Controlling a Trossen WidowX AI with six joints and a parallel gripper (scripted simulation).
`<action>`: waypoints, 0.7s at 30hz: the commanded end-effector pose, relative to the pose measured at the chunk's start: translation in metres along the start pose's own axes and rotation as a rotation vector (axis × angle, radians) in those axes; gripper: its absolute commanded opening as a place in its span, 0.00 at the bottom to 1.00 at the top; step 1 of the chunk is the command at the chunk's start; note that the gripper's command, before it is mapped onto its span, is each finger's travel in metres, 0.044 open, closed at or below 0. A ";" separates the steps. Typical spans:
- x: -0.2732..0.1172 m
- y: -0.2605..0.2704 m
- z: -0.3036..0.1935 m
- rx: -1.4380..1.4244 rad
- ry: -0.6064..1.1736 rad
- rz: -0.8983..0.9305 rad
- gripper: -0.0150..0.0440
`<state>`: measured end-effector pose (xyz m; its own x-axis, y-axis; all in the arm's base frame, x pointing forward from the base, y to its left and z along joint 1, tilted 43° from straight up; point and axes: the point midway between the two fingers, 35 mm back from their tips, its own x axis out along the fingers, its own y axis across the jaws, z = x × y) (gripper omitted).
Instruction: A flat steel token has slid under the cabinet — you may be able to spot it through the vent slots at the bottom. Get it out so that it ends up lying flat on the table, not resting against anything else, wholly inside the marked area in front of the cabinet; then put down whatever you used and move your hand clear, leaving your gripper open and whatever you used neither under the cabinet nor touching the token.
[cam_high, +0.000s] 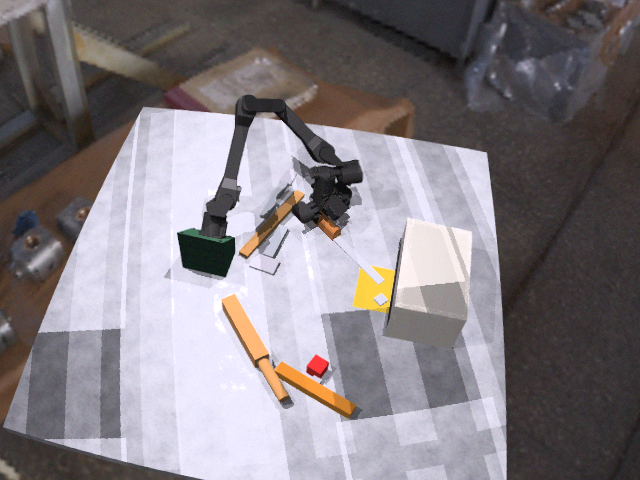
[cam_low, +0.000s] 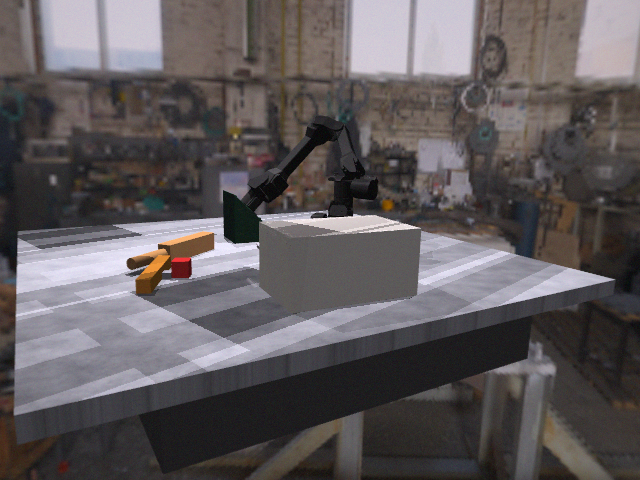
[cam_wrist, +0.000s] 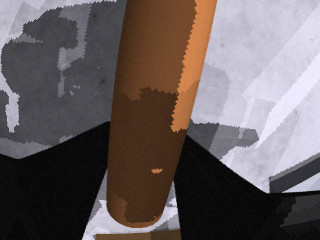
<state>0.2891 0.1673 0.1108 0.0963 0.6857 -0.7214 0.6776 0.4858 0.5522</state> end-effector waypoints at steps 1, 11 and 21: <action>-0.002 -0.001 -0.006 0.006 -0.001 0.002 0.25; -0.002 0.000 -0.019 0.006 0.000 0.002 0.25; -0.003 0.000 -0.030 0.007 0.001 0.003 0.25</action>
<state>0.2698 0.1809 0.1222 0.0920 0.6865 -0.7213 0.6797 0.4860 0.5493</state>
